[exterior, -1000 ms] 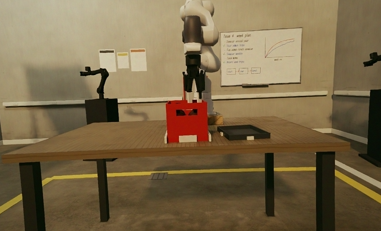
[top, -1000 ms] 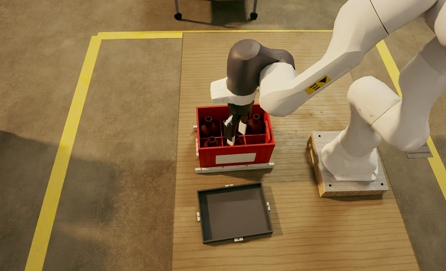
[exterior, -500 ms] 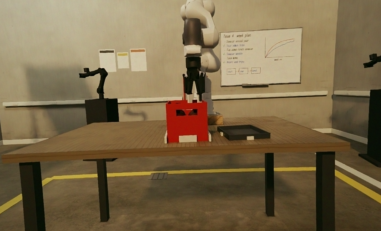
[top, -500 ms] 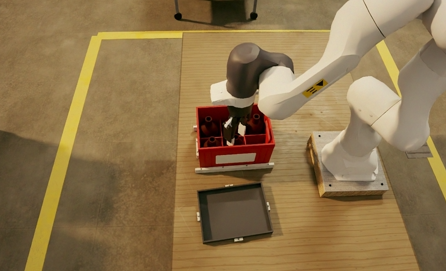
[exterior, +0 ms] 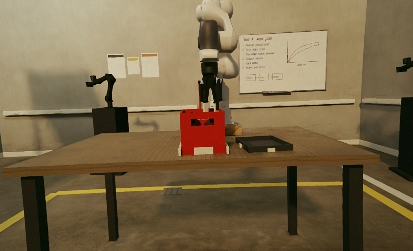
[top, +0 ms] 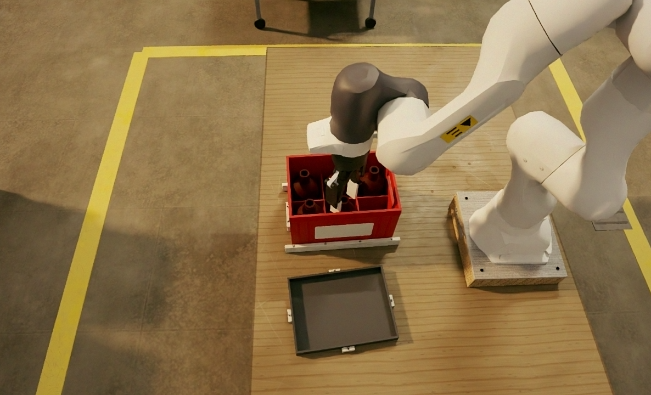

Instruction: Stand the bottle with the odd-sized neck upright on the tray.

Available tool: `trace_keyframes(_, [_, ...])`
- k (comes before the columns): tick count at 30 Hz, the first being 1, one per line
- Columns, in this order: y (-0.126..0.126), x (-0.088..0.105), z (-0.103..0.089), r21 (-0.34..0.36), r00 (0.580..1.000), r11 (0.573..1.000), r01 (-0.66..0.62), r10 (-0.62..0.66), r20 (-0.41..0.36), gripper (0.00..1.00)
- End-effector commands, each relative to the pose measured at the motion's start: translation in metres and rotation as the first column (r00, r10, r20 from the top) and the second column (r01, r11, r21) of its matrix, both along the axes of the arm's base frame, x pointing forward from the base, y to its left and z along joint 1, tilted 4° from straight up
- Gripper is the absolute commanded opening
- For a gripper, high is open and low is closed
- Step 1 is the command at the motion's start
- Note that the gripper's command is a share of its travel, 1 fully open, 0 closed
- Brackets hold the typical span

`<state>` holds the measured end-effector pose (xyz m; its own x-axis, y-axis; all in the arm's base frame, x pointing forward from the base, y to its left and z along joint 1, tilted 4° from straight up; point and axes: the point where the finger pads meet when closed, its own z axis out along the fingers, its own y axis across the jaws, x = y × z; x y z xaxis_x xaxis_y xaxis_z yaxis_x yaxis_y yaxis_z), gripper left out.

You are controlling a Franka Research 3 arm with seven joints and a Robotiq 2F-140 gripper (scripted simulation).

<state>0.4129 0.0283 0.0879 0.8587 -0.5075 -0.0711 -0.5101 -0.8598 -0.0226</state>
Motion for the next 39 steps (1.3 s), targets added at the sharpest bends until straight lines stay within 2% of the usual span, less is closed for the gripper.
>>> trace_keyframes(1, [-0.0001,-0.0002,-0.0013,0.000,1.000,1.000,-0.003,0.003,0.000,0.44])
trace_keyframes(28, [-0.0001,-0.0002,-0.0013,0.000,1.000,1.000,-0.003,0.003,0.000,0.44])
trace_keyframes(29, [-0.0001,-0.0002,-0.0013,0.000,1.000,1.000,-0.003,0.003,0.000,0.10])
trace_keyframes(39, [-0.0001,-0.0002,-0.0013,0.000,1.000,1.000,-0.003,0.003,0.000,0.10])
